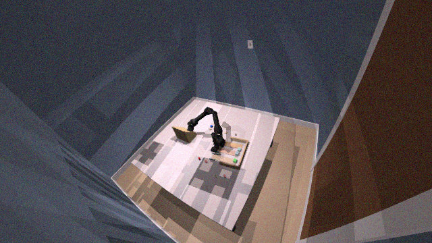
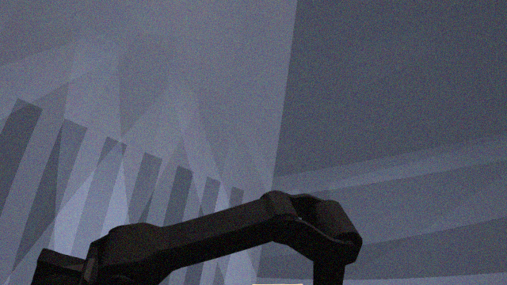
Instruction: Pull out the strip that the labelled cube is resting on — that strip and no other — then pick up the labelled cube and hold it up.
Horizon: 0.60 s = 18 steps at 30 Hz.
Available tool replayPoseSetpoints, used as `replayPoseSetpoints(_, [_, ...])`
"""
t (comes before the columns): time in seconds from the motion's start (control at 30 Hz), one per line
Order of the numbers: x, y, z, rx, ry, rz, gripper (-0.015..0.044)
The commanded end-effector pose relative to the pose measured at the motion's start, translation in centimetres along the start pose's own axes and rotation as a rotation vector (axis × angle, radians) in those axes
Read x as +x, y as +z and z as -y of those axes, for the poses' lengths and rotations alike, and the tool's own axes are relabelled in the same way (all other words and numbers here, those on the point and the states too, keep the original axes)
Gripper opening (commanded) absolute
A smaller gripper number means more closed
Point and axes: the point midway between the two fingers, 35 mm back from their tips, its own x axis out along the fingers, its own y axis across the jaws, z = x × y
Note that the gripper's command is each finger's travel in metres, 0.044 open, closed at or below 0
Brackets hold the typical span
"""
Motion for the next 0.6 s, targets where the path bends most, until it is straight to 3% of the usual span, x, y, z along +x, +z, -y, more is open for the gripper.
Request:
replayPoseSetpoints(0.0, [0.3,-1.0,0.0,0.005,0.005,-0.010,0.0000])
replayPoseSetpoints(0.57, [0.4,-3.6,0.1,0.006,0.005,-0.011,0.0000])
